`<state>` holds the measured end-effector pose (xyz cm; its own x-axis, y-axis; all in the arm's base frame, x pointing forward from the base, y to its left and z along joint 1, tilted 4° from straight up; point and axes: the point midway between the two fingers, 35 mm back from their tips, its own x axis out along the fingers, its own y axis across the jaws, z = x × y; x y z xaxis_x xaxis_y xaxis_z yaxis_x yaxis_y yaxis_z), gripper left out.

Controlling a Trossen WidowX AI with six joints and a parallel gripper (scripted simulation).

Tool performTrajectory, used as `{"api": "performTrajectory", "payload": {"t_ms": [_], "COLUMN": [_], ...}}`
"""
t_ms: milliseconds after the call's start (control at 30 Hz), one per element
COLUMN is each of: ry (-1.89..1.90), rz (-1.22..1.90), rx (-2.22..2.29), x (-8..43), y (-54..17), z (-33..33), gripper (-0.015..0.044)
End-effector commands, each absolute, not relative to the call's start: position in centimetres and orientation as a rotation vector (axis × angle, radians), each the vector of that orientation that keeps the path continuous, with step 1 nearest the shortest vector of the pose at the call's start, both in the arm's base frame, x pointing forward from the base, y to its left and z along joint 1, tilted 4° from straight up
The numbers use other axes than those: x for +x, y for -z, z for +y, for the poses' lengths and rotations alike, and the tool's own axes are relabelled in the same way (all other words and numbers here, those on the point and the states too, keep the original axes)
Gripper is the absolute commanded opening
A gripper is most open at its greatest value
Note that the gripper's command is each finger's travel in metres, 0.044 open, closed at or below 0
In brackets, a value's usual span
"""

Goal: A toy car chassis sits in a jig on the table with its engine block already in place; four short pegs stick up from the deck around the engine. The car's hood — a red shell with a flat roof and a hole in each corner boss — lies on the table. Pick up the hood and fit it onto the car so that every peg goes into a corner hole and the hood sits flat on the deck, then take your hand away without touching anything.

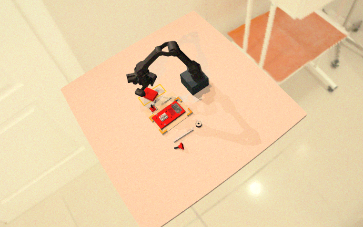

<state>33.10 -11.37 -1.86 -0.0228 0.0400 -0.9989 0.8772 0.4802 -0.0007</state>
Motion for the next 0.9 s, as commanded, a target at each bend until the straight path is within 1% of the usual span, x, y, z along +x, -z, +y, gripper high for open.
{"api": "performTrajectory", "payload": {"t_ms": [0, 867], "ry": [0.82, 0.82], "rz": [1.452, 1.452], "rx": [0.848, 0.848], "x": [32.9, 32.7], "y": [2.3, 4.1], "z": [-11.4, -11.4], "gripper": [0.044, 0.044]}}
